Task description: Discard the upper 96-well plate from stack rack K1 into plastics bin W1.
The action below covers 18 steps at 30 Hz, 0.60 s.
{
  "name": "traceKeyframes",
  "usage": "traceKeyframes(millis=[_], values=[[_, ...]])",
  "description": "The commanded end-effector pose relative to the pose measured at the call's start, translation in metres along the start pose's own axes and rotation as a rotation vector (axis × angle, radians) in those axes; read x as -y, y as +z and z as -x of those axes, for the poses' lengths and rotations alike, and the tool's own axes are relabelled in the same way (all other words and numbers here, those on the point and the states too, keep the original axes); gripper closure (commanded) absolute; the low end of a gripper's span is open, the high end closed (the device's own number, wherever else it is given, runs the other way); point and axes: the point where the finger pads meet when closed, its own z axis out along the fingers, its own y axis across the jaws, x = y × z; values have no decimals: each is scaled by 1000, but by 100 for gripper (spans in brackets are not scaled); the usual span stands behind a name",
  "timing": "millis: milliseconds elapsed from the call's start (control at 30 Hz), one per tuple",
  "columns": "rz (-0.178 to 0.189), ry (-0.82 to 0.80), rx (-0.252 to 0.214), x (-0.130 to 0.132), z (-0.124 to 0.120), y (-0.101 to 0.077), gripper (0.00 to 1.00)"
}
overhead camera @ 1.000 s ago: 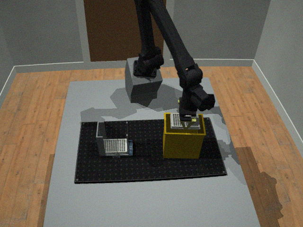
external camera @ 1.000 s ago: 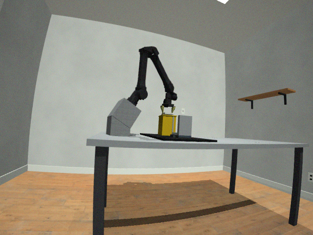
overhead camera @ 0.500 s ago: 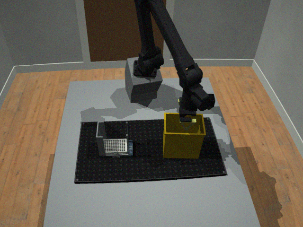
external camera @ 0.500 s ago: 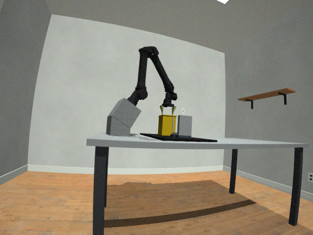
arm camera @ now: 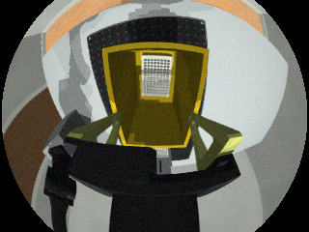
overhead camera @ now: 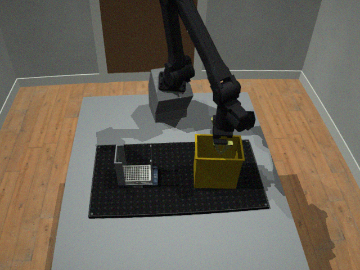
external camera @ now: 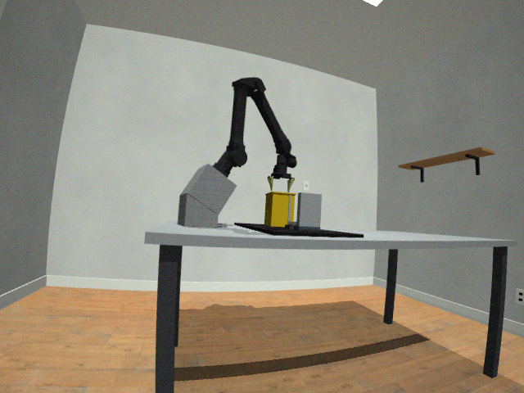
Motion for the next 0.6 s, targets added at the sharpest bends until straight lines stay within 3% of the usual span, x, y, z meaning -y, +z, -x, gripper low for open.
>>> traceKeyframes(millis=[0, 233, 367, 400, 567], values=[[-55, 8, 41, 16, 11, -32, 0], [-65, 10, 47, 19, 13, -55, 0], [-64, 7, 47, 19, 13, -55, 0], [-59, 4, 43, 22, 16, -45, 0], [-58, 5, 43, 21, 15, -47, 0]])
